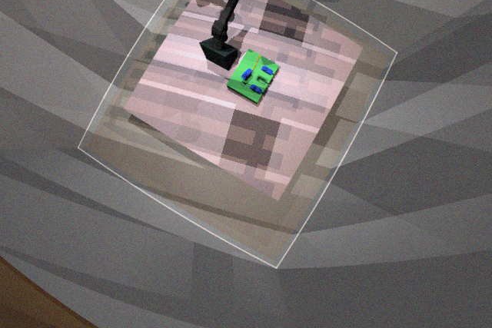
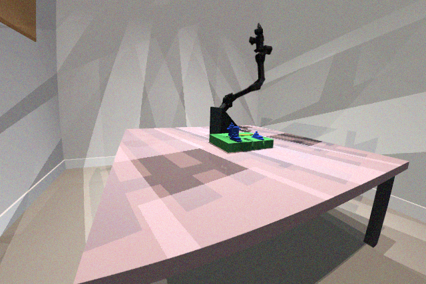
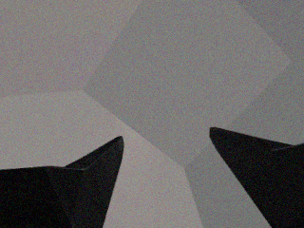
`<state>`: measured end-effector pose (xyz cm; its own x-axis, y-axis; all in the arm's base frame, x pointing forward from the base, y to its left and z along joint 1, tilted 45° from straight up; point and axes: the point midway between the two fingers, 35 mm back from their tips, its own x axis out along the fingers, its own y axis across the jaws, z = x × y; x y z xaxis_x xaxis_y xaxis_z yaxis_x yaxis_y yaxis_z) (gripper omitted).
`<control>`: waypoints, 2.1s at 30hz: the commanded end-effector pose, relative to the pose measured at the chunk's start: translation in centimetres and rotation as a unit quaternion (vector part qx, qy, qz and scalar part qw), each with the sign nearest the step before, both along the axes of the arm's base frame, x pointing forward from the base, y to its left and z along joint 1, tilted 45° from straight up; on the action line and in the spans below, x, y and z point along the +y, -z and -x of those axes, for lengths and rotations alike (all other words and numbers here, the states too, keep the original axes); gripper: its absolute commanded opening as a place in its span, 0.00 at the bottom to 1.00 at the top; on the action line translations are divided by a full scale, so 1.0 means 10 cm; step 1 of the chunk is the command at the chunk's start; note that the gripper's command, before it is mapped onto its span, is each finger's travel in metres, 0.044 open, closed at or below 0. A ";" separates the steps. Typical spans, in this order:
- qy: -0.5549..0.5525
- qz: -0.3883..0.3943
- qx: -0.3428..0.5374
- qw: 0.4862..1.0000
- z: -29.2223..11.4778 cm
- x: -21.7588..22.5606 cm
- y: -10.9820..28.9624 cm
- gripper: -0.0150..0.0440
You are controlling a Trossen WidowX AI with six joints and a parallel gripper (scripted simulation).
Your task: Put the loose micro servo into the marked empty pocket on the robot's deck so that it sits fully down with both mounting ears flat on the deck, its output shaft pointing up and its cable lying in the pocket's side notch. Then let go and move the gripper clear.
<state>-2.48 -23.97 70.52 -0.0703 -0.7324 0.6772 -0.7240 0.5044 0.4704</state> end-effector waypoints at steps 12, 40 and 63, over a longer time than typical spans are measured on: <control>-0.001 -0.038 0.046 0.998 -0.18 -0.22 0.19 1.00; -0.015 -0.161 0.291 0.943 -1.04 -0.99 1.17 1.00; -0.071 -0.182 0.540 0.819 -2.00 -1.28 2.27 1.00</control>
